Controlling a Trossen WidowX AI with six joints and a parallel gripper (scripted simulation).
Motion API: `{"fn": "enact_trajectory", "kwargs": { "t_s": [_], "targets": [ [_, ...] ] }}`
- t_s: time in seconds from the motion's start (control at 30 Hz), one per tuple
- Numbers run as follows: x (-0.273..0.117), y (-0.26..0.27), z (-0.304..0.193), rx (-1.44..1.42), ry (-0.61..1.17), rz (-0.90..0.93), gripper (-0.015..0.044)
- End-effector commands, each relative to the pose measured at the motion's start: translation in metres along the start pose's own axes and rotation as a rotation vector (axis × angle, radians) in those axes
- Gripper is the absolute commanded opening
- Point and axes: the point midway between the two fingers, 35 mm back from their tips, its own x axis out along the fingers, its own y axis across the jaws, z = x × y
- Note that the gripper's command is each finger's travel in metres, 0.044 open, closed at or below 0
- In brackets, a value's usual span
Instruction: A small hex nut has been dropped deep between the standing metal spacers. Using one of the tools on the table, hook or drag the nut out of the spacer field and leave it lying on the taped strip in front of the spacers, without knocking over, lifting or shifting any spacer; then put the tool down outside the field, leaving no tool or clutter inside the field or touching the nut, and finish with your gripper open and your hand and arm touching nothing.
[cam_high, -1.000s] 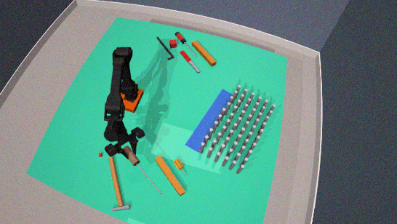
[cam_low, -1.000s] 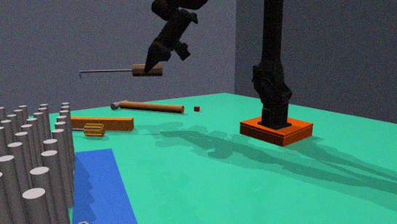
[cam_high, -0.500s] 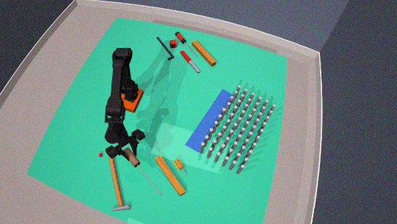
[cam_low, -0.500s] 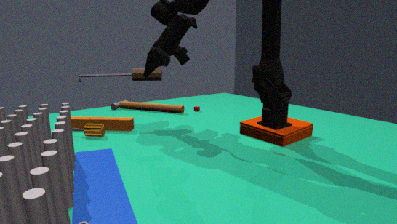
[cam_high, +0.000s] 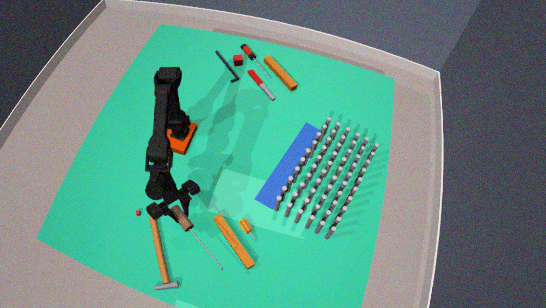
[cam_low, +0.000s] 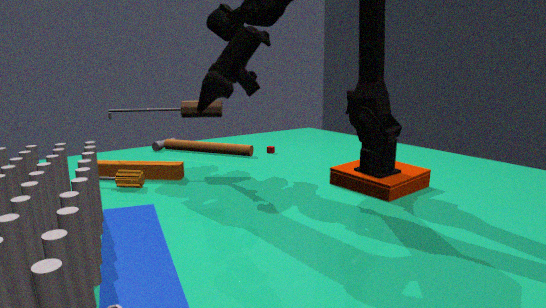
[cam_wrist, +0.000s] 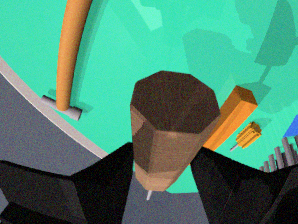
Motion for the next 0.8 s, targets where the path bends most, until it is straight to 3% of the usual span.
{"fn": "enact_trajectory", "kwargs": {
  "t_s": [0.0, 0.77],
  "targets": [
    [0.005, -0.001, 0.004, 0.006, -0.003, -0.005, 0.0000],
    [0.023, -0.004, 0.015, 0.006, -0.003, -0.005, 0.0000]
  ]
}}
